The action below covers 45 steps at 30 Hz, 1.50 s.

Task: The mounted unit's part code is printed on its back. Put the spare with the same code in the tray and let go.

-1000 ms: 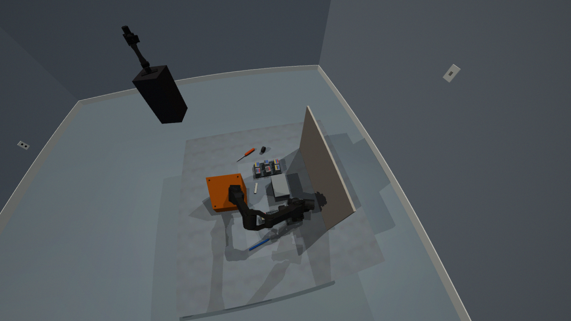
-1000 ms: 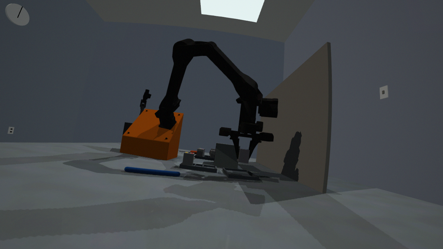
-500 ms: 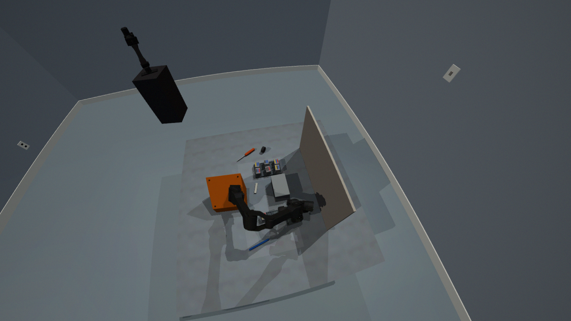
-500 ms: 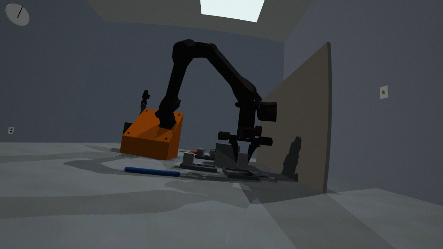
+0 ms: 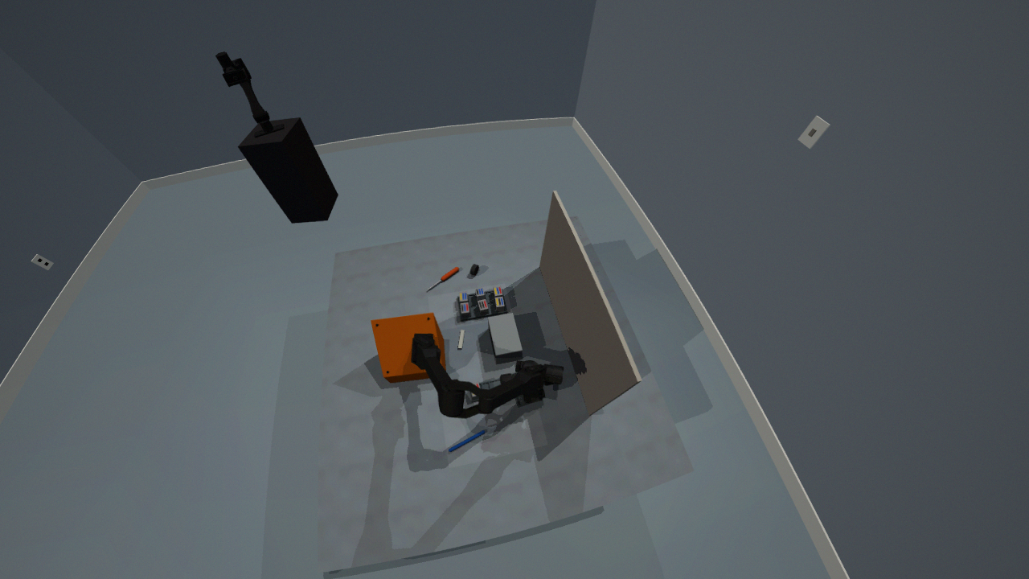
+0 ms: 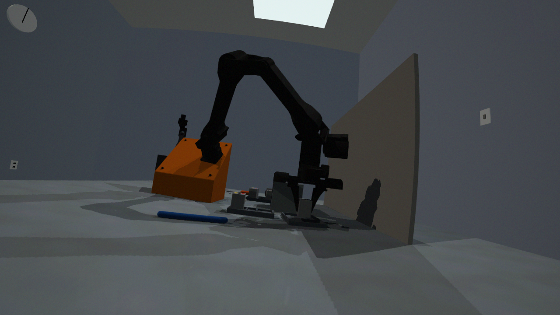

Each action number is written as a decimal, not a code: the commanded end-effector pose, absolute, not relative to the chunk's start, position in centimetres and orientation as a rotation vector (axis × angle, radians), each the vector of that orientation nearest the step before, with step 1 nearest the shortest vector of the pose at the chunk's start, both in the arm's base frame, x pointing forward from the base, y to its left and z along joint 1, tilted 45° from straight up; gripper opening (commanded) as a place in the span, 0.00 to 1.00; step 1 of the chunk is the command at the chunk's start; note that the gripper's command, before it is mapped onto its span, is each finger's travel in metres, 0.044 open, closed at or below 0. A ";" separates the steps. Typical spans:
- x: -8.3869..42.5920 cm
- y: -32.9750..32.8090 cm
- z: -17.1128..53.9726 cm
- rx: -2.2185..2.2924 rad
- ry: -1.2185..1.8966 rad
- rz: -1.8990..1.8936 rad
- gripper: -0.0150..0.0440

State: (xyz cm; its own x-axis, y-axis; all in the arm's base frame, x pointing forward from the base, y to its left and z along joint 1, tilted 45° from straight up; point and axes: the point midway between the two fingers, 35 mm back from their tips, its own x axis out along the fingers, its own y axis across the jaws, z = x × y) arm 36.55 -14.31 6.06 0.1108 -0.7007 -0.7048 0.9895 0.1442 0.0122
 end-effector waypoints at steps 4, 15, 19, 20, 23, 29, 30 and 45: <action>36.5 -14.4 6.0 0.564 0.634 -1.343 0.39; 36.5 -14.4 6.0 0.564 0.634 -1.343 0.88; 36.5 -14.2 6.2 0.565 0.635 -1.343 1.00; 36.6 -13.5 6.8 0.567 0.636 -1.343 1.00; 36.3 -9.9 10.2 0.571 0.643 -1.342 1.00; 35.3 -6.9 13.5 0.567 0.642 -1.342 1.00; 35.3 -6.9 13.5 0.567 0.642 -1.342 1.00; 35.7 -6.9 13.2 0.573 0.639 -1.325 1.00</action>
State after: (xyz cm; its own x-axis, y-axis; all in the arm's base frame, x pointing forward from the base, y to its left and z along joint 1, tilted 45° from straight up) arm 35.63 -6.90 13.22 0.1231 -0.6915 -0.7118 0.9877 0.1552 0.0201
